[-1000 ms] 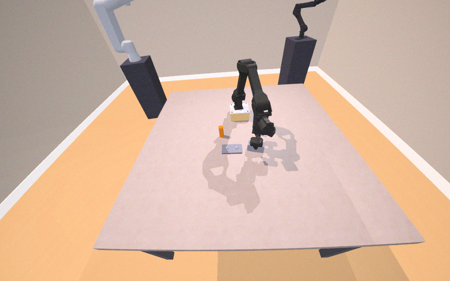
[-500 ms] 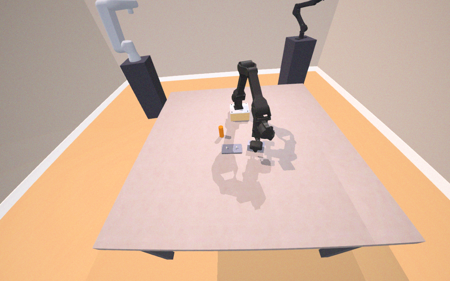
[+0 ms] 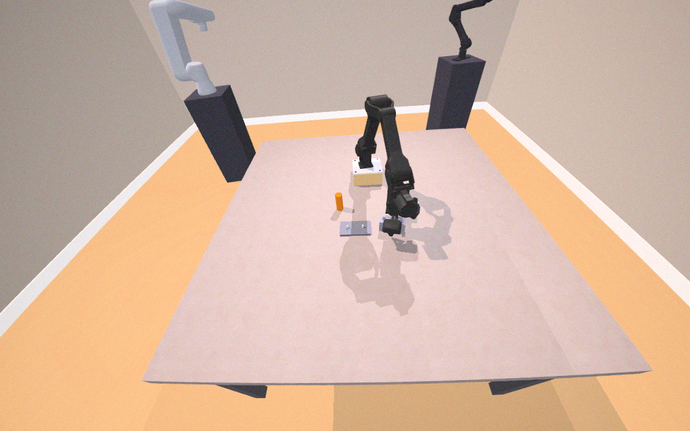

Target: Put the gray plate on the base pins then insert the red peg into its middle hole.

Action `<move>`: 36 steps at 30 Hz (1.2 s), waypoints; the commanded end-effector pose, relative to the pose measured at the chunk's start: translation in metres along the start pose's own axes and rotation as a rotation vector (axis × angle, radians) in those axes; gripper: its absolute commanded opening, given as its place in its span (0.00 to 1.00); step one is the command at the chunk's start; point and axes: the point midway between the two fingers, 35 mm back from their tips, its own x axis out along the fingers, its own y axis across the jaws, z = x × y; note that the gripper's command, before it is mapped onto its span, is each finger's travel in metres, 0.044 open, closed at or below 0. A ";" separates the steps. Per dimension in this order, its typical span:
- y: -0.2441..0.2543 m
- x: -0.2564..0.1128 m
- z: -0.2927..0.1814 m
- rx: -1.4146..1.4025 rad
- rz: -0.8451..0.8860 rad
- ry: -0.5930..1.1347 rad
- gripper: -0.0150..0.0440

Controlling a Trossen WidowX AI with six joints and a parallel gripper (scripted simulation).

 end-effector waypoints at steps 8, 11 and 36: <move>0.002 0.003 0.000 0.002 0.008 -0.001 0.47; 0.002 0.003 0.000 0.002 0.008 -0.001 0.43; -0.005 -0.041 0.006 0.002 0.007 -0.002 0.25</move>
